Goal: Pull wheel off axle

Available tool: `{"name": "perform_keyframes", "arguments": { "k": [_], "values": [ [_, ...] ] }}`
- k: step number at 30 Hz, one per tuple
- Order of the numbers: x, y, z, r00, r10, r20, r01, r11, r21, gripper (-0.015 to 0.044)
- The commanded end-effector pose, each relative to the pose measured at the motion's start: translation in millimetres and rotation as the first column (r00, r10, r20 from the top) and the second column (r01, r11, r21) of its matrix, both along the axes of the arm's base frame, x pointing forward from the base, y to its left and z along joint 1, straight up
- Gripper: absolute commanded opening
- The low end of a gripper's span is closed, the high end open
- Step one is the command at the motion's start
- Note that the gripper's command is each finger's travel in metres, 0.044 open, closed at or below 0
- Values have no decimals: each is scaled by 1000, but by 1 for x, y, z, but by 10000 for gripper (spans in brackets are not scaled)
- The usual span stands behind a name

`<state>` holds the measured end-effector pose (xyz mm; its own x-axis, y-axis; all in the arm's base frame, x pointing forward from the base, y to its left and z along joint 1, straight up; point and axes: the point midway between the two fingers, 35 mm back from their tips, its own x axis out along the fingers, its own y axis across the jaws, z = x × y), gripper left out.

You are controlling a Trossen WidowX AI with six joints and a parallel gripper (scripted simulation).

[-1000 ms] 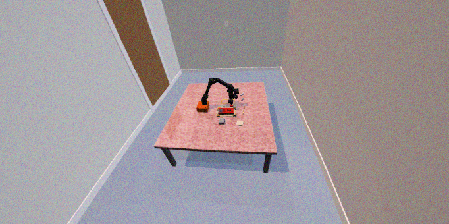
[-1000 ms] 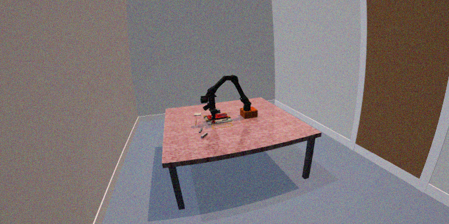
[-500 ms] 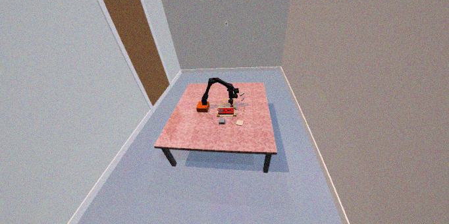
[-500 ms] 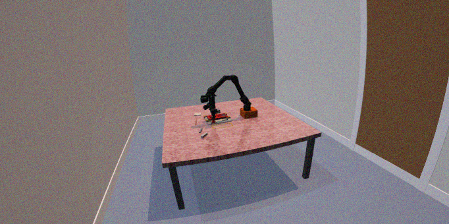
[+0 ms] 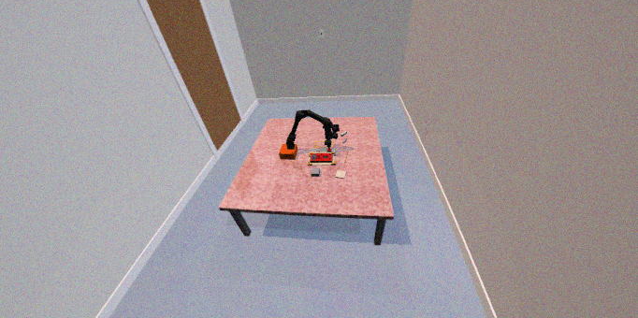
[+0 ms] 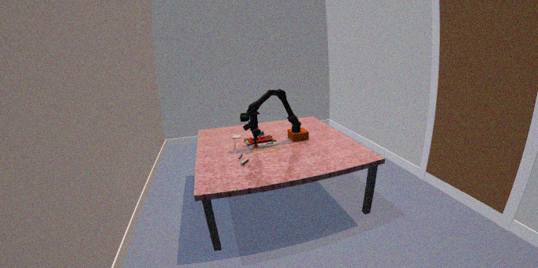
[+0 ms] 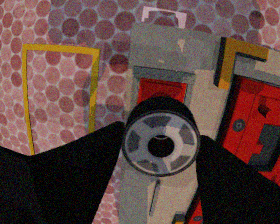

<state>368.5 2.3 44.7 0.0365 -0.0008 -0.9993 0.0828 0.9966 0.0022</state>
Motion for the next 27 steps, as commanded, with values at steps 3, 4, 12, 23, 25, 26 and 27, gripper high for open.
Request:
{"name": "perform_keyframes", "arguments": {
  "k": [3,4,12,23,25,26,27],
  "values": [
    [0,0,3,1000,-2,0,2,1000,-1,0],
    [0,0,3,1000,-2,0,2,1000,-1,0],
    [0,0,12,1000,-2,0,2,1000,-1,0],
    [-4,7,30,1000,0,-5,0,1000,0,0],
    [-7,16,31,1000,0,-5,0,1000,1,0],
    [-9,20,31,1000,0,-5,0,1000,1,0],
    [-11,25,31,1000,0,-5,0,1000,2,0]
  ]
}}
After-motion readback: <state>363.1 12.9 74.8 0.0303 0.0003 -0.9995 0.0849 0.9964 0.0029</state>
